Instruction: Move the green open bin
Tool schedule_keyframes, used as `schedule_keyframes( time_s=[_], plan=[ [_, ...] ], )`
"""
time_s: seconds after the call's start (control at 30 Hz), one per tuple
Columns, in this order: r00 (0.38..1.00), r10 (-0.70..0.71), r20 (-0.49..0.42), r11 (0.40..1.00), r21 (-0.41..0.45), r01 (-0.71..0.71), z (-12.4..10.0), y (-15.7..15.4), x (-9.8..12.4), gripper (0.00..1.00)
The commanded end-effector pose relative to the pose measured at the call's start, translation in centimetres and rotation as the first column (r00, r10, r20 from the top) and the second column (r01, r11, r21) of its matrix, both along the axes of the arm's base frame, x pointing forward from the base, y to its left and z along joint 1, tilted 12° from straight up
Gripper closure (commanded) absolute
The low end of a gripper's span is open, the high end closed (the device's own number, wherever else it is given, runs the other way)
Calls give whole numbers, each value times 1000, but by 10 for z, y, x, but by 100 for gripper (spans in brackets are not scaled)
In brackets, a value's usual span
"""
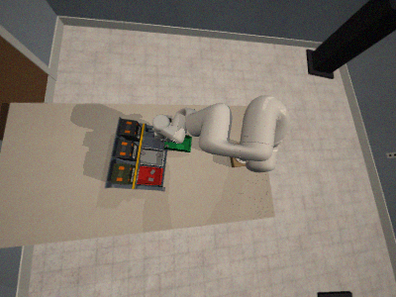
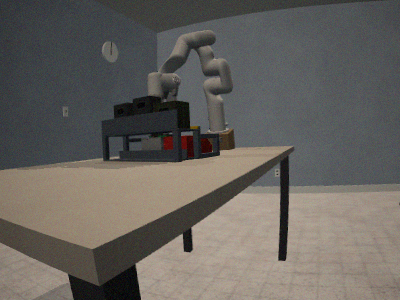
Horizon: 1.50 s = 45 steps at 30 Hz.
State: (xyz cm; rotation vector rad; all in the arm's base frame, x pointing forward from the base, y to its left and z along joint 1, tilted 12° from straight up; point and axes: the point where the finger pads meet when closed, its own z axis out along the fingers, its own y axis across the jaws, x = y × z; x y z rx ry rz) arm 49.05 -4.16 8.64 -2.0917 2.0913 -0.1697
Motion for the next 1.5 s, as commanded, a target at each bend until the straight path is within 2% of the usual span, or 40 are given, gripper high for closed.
schedule_keyframes(
  time_s=[0.0, 0.63, 0.67, 1.47],
  plan=[
    [1000, 0, 4, 1000, 0, 0, 1, 0, 1, 67],
    [1000, 0, 4, 1000, 0, 0, -1, 0, 2, 67],
    [1000, 0, 4, 1000, 0, 0, -1, 0, 2, 100],
    [1000, 0, 4, 1000, 0, 0, -1, 0, 2, 100]
  ],
)
